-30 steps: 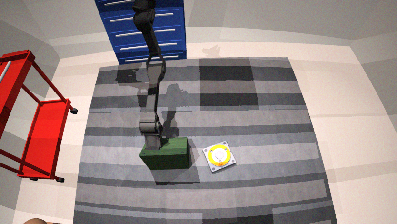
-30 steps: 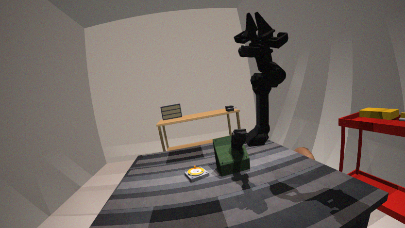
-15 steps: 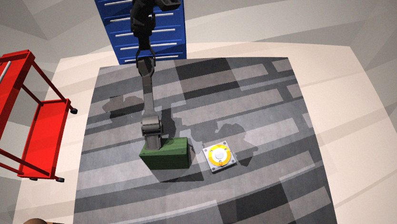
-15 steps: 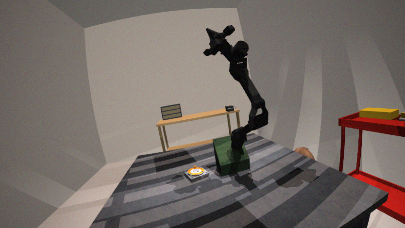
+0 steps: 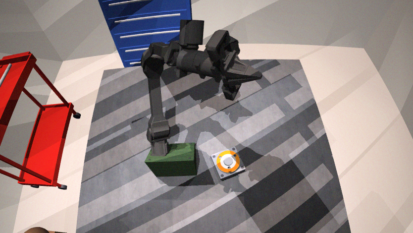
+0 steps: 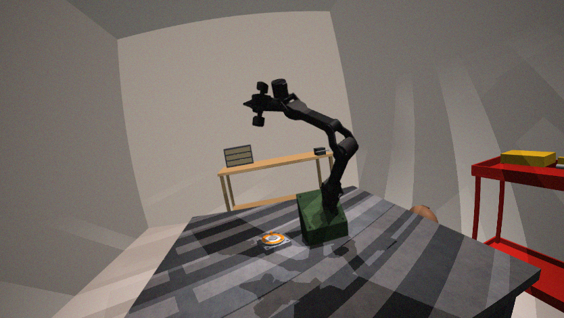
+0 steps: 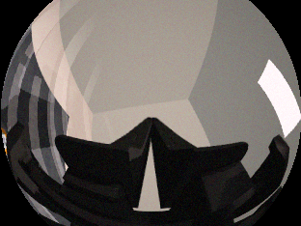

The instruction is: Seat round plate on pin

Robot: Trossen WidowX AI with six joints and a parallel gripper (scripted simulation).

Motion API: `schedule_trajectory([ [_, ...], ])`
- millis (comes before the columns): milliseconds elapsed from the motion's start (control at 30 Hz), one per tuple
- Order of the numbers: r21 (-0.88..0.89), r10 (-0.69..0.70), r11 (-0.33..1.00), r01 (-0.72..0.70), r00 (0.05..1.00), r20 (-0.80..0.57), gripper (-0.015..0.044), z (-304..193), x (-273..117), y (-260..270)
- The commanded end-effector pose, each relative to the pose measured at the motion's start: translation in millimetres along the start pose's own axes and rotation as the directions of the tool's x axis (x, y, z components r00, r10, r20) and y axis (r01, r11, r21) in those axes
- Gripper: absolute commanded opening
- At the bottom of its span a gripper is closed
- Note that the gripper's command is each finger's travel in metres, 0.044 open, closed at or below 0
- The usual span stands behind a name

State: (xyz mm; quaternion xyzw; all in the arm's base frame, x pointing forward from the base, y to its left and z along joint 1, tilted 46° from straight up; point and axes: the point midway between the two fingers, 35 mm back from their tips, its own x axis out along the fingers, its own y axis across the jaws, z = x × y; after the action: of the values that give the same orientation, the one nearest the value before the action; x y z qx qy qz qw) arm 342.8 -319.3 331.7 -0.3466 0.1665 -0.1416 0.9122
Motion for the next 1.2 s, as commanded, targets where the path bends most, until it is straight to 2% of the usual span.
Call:
schedule_trajectory([
  [0, 0.121, 0.205, 0.972, -0.199, 0.978, -0.036, 0.0, -20.0, 29.2, 67.6],
  [167, 0.287, 0.485, 0.848, -0.446, 0.87, -0.082, 0.0, -45.3, 49.8, 170.1],
  [233, 0.329, 0.556, 0.8, -0.502, 0.826, -0.09, 0.0, -50.7, 50.7, 198.1],
  [267, 0.38, 0.638, 0.734, -0.563, 0.764, -0.1, 0.0, -57.0, 49.1, 232.3],
  [433, 0.538, 0.851, 0.489, -0.687, 0.51, -0.122, 0.0, -74.3, 24.6, 336.0],
  [500, 0.576, 0.891, 0.424, -0.699, 0.437, -0.126, 0.0, -78.0, 14.3, 359.8],
  [567, 0.659, 0.956, 0.282, -0.697, 0.262, -0.132, 0.0, -85.8, -14.2, 408.6],
  [700, 0.783, 0.99, 0.085, -0.617, -0.035, -0.135, 0.0, -96.8, -72.7, 472.4],
  [733, 0.788, 0.989, 0.078, -0.611, -0.051, -0.137, 0.0, -97.6, -76.2, 475.8],
  [800, 0.824, 0.974, 0.031, -0.566, -0.17, -0.153, 0.0, -103.3, -103.3, 498.6],
  [867, 0.85, 0.968, -0.002, -0.526, -0.214, -0.13, 0.0, -102.5, -113.5, 501.1],
  [1167, 0.85, 0.968, -0.002, -0.526, -0.214, -0.13, 0.0, -105.2, -116.0, 525.0],
])
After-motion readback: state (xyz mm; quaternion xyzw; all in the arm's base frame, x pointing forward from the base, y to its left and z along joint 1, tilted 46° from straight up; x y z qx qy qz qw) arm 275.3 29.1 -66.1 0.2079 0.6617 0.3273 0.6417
